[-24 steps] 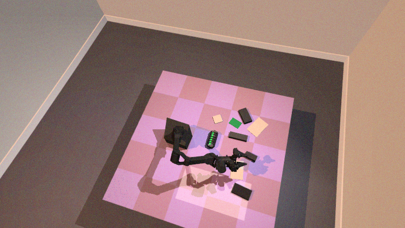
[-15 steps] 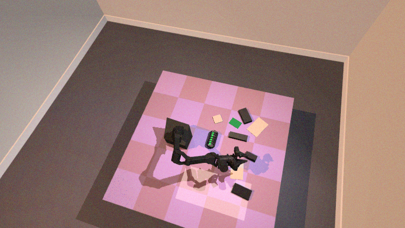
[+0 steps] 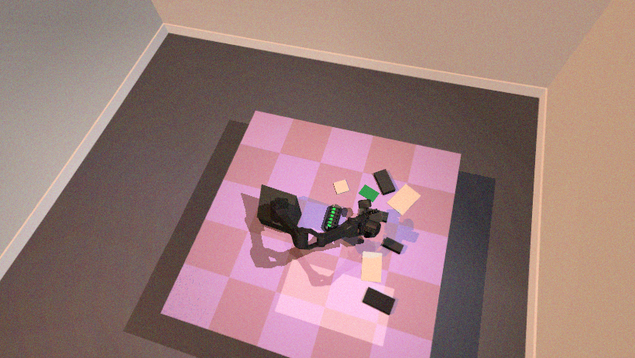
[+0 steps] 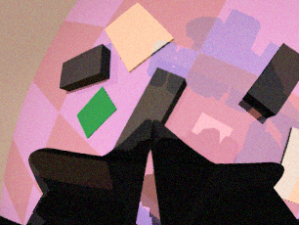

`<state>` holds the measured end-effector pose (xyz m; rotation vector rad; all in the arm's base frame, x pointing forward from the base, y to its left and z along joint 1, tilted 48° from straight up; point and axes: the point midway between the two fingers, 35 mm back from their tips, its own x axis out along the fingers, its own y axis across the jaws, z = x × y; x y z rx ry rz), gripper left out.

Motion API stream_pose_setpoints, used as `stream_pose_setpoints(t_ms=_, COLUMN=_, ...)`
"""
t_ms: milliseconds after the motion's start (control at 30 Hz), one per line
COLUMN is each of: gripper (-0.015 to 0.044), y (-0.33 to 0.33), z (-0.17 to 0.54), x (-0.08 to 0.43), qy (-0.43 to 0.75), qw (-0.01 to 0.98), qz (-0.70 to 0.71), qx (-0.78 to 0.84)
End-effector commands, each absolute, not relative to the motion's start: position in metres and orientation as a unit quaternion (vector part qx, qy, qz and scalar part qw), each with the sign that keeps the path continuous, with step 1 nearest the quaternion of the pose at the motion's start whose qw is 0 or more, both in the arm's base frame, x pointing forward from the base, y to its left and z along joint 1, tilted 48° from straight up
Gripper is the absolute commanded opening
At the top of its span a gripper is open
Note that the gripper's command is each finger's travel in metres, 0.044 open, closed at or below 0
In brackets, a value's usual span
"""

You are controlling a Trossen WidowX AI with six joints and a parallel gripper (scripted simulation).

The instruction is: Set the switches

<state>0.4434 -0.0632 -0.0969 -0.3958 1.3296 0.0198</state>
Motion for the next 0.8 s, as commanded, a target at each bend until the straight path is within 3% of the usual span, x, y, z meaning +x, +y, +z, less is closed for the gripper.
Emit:
stream_pose_setpoints(t_ms=0, gripper=0.0000, y=-0.058, z=-0.131, x=0.401, qy=0.700, qw=0.652, qz=0.067, qx=-0.284)
stream_pose_setpoints(t_ms=300, gripper=0.0000, y=-0.058, z=-0.160, x=0.300, qy=0.795, qw=0.235, qz=0.278, qx=-0.485)
stream_pose_setpoints(t_ms=767, gripper=0.0000, y=-0.064, z=-0.165, x=0.298, qy=0.795, qw=0.226, qz=0.283, qx=-0.487)
